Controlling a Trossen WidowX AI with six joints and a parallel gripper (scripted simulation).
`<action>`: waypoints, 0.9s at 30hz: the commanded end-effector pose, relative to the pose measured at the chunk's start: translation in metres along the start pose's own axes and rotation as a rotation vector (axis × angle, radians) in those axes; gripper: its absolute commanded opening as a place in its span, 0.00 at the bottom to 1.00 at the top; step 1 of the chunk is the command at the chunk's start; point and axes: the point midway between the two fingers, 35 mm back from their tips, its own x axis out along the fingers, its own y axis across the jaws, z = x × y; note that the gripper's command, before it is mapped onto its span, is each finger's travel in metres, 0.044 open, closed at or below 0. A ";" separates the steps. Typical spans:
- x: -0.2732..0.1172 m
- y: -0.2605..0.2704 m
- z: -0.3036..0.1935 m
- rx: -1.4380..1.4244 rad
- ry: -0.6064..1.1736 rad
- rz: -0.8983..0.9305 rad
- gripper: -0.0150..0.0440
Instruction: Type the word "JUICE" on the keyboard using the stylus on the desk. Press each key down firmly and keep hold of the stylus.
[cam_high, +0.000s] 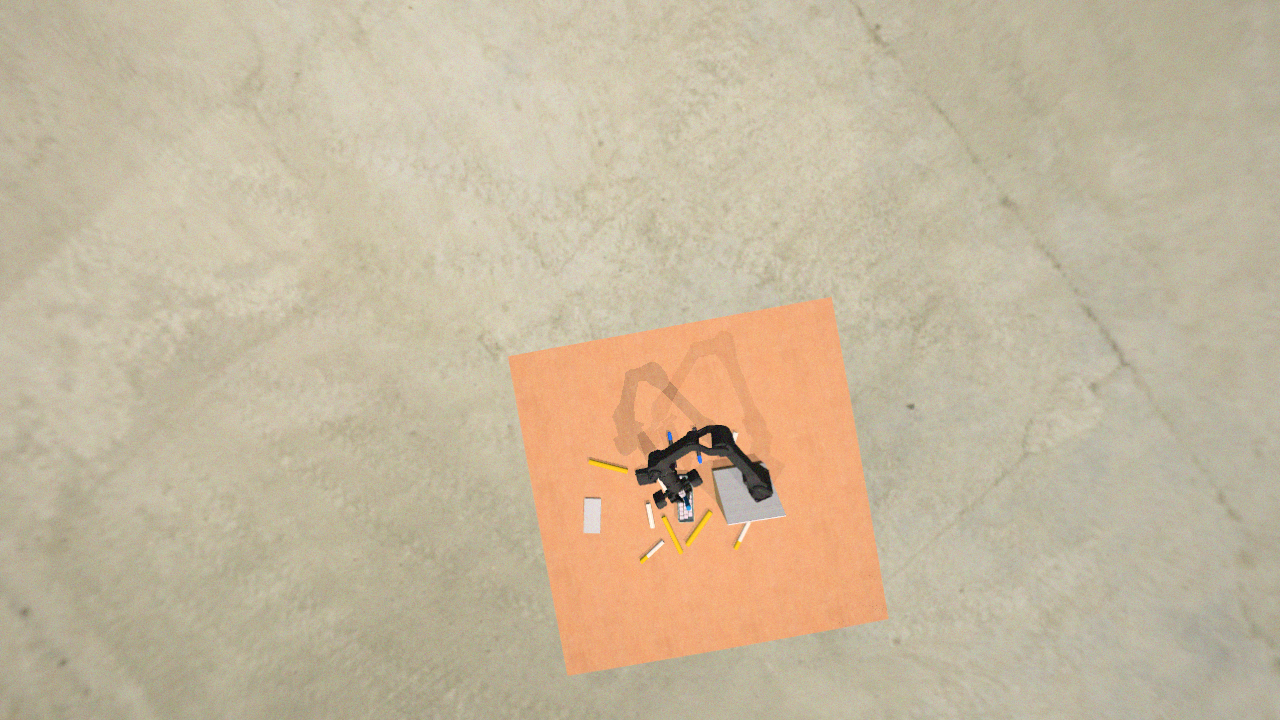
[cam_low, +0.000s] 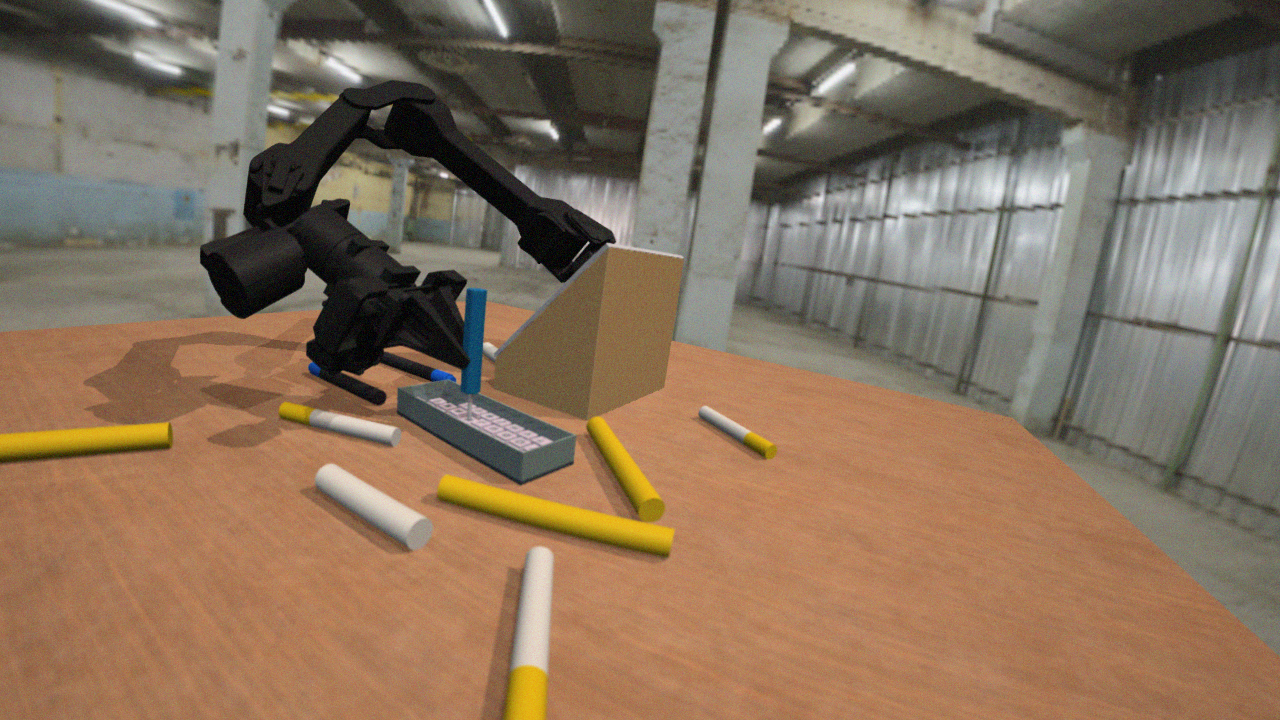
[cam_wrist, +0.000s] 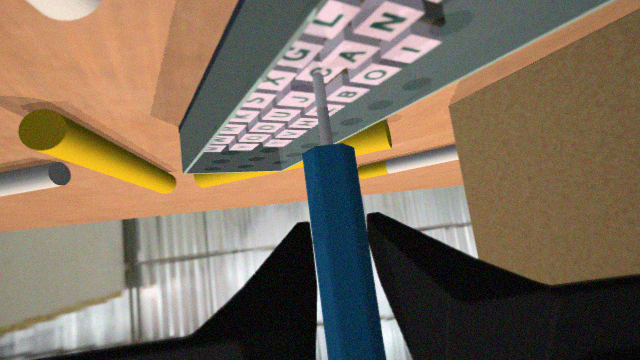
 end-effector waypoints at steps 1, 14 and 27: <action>0.000 0.000 0.000 -0.005 -0.005 -0.003 0.39; -0.013 0.000 -0.023 -0.005 -0.004 -0.002 0.39; -0.017 -0.001 -0.030 -0.009 -0.009 -0.005 0.40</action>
